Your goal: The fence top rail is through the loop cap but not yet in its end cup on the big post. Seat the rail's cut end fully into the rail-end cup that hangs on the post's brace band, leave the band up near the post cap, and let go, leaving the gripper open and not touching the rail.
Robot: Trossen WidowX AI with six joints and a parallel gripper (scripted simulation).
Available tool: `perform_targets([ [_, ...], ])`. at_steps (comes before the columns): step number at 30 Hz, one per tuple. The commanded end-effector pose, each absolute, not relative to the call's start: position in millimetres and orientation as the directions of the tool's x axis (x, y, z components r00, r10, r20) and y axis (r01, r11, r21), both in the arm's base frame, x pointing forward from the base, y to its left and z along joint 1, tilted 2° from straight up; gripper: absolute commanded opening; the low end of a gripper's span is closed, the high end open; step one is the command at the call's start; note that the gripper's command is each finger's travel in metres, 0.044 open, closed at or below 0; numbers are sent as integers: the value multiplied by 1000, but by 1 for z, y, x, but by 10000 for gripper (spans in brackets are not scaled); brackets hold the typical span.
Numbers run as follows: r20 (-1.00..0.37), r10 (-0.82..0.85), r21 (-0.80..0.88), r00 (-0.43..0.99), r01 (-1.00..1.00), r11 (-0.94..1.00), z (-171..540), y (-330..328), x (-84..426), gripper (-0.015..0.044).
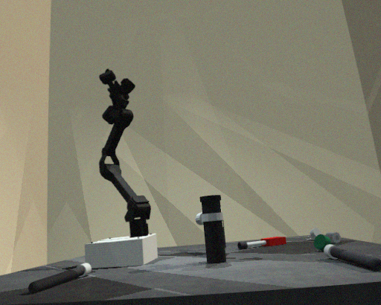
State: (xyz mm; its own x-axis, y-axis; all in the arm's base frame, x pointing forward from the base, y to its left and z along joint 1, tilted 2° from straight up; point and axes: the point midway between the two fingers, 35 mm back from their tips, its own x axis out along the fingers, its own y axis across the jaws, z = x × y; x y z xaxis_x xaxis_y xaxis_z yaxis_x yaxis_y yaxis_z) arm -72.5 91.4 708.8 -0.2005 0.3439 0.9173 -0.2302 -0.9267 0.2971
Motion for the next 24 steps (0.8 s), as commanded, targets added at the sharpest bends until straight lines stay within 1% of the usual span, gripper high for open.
perform_targets([
  [1,921,337,294,-195,-218,-930,709,89,-71,426],
  [2,931,317,286,-180,-182,-941,711,83,-65,440],
  [4,963,244,240,-118,-47,-970,716,60,-45,440],
  [8,995,92,81,37,234,-969,718,13,6,440],
  [11,989,2,-58,150,394,-917,713,-14,43,440],
  [14,956,-83,-228,282,534,-814,701,-40,85,440],
  [18,872,-173,-459,458,643,-613,675,-67,142,440],
  [21,783,-227,-614,579,657,-438,649,-81,181,440],
  [24,720,-256,-692,645,638,-338,632,-86,201,440],
])
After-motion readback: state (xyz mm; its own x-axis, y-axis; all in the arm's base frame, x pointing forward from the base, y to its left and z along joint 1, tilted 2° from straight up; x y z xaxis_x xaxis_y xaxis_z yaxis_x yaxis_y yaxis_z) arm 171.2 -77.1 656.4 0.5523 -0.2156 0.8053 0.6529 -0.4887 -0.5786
